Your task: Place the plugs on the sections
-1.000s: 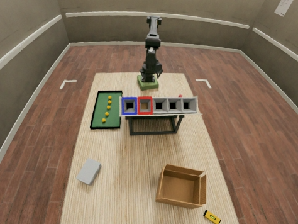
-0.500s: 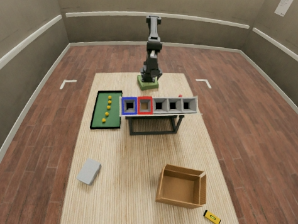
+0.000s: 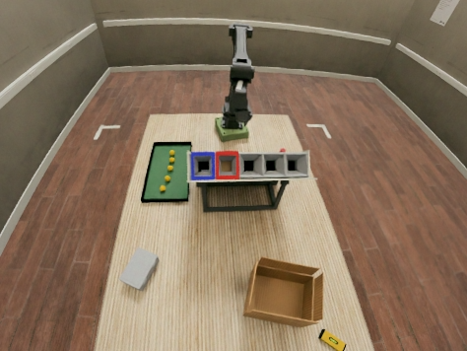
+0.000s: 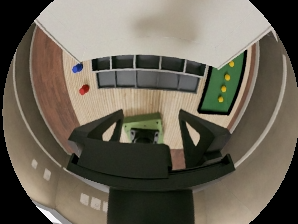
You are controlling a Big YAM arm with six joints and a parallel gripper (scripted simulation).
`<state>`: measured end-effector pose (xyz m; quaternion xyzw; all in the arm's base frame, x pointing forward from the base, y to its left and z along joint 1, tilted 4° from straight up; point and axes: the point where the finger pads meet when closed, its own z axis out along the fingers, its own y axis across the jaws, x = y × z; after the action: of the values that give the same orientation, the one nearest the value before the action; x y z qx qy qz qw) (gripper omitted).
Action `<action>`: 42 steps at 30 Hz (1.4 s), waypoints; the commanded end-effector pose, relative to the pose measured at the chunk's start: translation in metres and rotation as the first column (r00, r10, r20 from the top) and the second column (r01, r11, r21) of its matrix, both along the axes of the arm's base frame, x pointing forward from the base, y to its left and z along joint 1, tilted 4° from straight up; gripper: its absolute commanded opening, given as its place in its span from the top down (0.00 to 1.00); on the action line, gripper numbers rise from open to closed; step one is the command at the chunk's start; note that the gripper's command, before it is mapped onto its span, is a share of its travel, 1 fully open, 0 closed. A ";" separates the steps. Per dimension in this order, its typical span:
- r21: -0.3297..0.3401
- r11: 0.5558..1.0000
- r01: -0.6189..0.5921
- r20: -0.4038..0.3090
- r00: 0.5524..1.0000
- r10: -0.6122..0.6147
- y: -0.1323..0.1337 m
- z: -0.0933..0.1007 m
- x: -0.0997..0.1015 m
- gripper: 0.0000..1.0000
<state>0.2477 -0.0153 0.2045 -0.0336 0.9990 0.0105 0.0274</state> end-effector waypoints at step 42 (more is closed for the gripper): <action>-0.003 0.999 0.052 0.025 0.998 -0.052 -0.146 -0.038 0.009 0.20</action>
<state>0.2428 -0.1525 0.1533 0.0228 0.9994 0.0197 0.0143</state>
